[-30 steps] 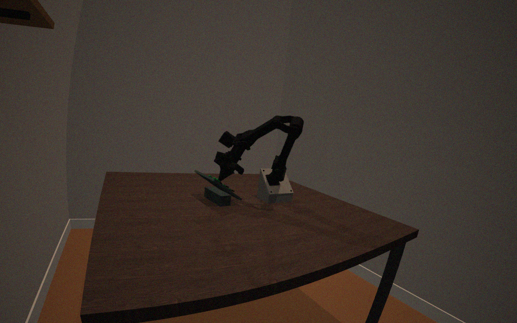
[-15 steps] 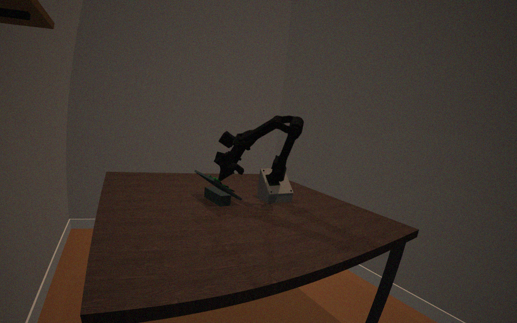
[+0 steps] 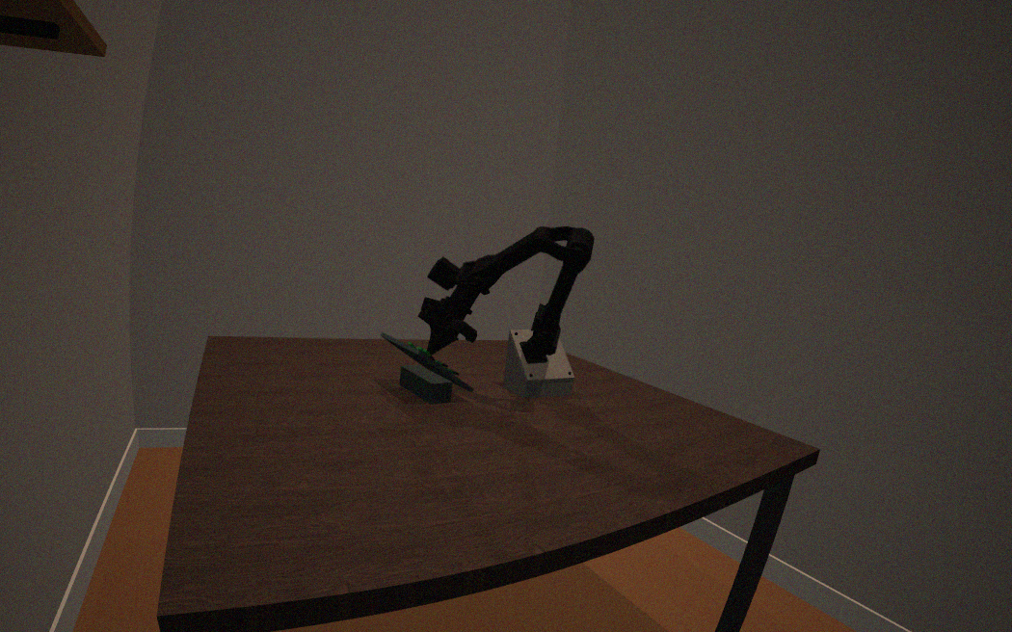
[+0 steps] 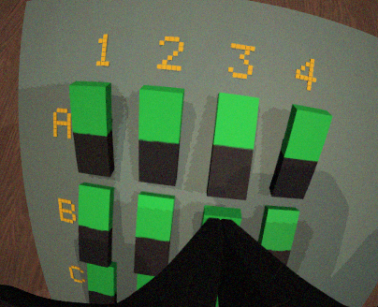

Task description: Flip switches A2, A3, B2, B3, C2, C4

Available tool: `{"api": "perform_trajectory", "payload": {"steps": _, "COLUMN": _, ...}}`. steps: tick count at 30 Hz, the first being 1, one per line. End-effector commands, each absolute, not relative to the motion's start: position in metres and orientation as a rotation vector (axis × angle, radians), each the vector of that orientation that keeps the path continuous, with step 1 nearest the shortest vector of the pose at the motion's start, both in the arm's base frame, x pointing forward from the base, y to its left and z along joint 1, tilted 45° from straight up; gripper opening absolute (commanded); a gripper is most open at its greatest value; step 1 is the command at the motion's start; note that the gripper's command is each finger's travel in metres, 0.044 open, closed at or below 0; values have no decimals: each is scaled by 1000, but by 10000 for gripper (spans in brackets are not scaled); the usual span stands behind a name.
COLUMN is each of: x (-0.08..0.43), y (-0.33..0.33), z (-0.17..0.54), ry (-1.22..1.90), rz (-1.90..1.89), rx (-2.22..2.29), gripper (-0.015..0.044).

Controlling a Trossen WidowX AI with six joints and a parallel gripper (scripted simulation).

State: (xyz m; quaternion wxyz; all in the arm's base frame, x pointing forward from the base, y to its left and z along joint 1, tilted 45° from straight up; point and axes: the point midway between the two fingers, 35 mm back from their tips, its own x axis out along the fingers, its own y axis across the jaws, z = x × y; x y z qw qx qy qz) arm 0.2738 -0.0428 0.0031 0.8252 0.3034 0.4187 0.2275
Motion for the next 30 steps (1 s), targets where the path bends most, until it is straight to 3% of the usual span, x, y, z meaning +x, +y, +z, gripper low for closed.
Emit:
{"api": "perform_trajectory", "payload": {"steps": 1, "x": 274, "y": -42, "z": 2, "ry": 896, "rz": 478, "rx": 648, "gripper": 0}}
{"api": "perform_trajectory", "payload": {"steps": 26, "x": 275, "y": -42, "z": 2, "ry": 890, "rz": 483, "rx": 644, "gripper": 0}}
{"api": "perform_trajectory", "payload": {"steps": 30, "x": 254, "y": -67, "z": 18, "ry": 887, "rz": 470, "rx": 644, "gripper": 0}}
